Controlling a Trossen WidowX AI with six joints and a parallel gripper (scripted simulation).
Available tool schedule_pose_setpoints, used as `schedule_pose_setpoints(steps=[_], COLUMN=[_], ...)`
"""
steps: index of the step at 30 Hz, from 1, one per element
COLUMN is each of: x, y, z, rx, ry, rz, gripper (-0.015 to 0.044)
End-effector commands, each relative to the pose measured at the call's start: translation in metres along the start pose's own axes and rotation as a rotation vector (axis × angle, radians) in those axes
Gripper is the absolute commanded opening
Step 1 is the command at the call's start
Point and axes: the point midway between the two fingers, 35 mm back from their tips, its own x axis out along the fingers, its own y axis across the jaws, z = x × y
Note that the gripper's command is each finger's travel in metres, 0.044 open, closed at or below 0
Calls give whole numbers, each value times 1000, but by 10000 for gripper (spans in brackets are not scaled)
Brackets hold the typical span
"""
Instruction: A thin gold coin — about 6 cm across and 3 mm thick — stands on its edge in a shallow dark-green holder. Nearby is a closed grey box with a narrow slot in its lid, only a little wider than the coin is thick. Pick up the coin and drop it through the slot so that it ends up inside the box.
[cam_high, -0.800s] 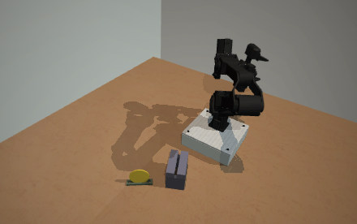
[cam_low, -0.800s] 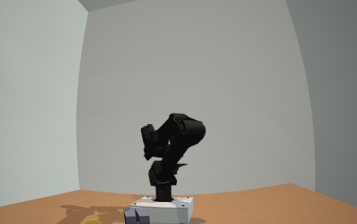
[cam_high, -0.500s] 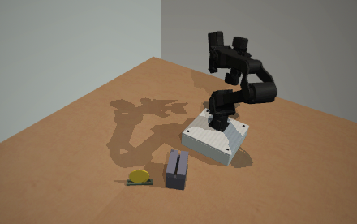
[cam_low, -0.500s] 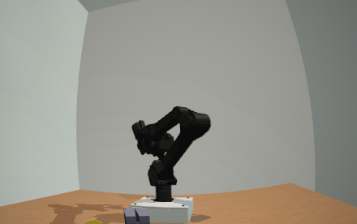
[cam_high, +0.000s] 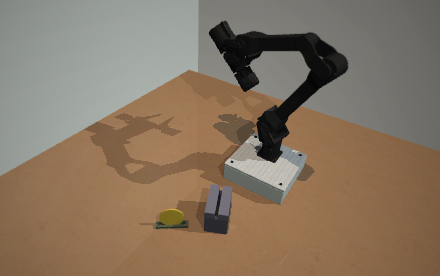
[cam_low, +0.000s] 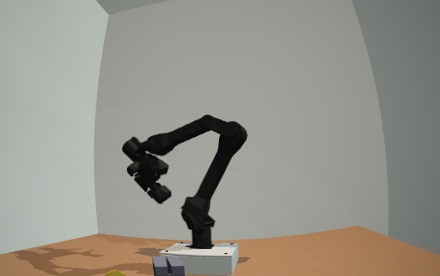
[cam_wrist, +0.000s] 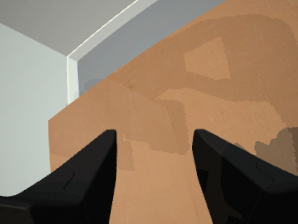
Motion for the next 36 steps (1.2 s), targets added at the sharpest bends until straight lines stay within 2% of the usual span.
schedule_pose_setpoints(steps=[1,10,17,22,29,36], x=[-22,-105,-173,-213,-298,-377], y=[20,24,-2,-26,-96,-193], z=[-52,-164,-224,-250,-282,-280], rx=[-234,-786,-1170,-1378,-1828,-2313], ry=[183,542,744,842,1026,1181], rz=[41,184,296,380,516,643], gripper=[161,161,161,161,161,161])
